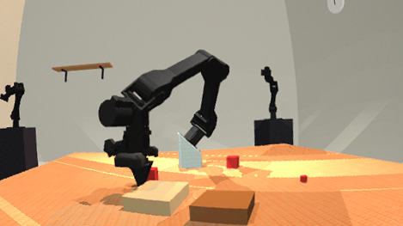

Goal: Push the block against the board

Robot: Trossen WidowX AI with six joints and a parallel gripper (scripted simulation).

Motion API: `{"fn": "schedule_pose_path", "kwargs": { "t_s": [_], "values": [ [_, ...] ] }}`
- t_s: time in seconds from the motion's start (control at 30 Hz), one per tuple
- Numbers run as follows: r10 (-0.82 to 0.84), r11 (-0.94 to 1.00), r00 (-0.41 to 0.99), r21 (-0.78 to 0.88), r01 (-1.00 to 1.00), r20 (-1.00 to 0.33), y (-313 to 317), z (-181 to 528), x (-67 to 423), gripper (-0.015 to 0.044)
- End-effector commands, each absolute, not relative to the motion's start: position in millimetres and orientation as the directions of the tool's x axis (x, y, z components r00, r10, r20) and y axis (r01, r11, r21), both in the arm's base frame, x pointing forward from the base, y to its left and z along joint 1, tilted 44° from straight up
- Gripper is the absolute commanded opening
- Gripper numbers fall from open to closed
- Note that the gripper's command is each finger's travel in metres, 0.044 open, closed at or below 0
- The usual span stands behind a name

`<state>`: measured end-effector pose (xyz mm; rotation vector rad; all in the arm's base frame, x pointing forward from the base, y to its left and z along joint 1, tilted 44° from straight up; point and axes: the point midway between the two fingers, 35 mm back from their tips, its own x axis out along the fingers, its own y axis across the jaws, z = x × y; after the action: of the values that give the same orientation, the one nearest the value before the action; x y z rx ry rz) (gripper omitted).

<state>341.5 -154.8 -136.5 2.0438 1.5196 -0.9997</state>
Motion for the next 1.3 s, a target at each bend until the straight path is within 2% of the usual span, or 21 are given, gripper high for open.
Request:
{"fn": "schedule_pose_path", "kwargs": {
  "t_s": [0.0, 1.27],
  "values": [
    [0.661, -0.321, 0.151, -0.095, 0.942, -0.735, -147.1, -133.1, 345.6, 0.0000],
    [0.661, -0.321, 0.152, -0.095, 0.942, -0.735, -134.2, -119.2, 357.9, 0.0000]
  ]
}}
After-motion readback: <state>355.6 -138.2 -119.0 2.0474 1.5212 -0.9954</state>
